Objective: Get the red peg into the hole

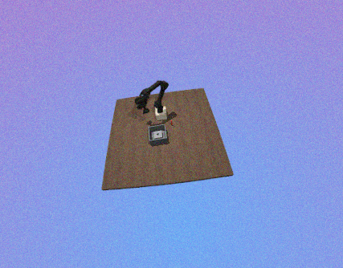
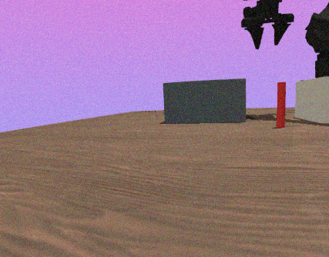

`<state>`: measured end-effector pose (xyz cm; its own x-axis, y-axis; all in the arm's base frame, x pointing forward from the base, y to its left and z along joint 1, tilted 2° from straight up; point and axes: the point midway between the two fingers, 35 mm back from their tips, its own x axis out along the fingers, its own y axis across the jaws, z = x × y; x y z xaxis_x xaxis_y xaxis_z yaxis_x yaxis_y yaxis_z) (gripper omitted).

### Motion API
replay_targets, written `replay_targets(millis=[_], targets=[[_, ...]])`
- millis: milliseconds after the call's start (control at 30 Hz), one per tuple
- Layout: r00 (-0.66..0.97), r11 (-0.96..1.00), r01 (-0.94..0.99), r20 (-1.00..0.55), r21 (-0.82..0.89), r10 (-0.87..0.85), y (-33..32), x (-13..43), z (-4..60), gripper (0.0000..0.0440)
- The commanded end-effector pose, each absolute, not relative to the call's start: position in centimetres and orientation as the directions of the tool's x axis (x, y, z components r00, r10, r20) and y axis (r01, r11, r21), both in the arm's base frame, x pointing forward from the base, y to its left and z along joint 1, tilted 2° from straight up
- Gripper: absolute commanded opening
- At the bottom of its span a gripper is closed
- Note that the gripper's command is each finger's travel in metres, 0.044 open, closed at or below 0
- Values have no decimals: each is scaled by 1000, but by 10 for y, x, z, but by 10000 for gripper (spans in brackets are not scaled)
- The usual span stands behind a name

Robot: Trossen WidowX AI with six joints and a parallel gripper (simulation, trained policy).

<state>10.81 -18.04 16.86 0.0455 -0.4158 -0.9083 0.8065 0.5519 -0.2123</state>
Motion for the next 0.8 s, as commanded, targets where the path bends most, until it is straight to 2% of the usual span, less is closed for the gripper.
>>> replay_targets(millis=[0, 767], targets=[[41, 572, 797, -927, -195, -372, -166, 127, 164, 440], [-10, 677, 721, -979, -149, -205, -44, 197, 146, 440]])
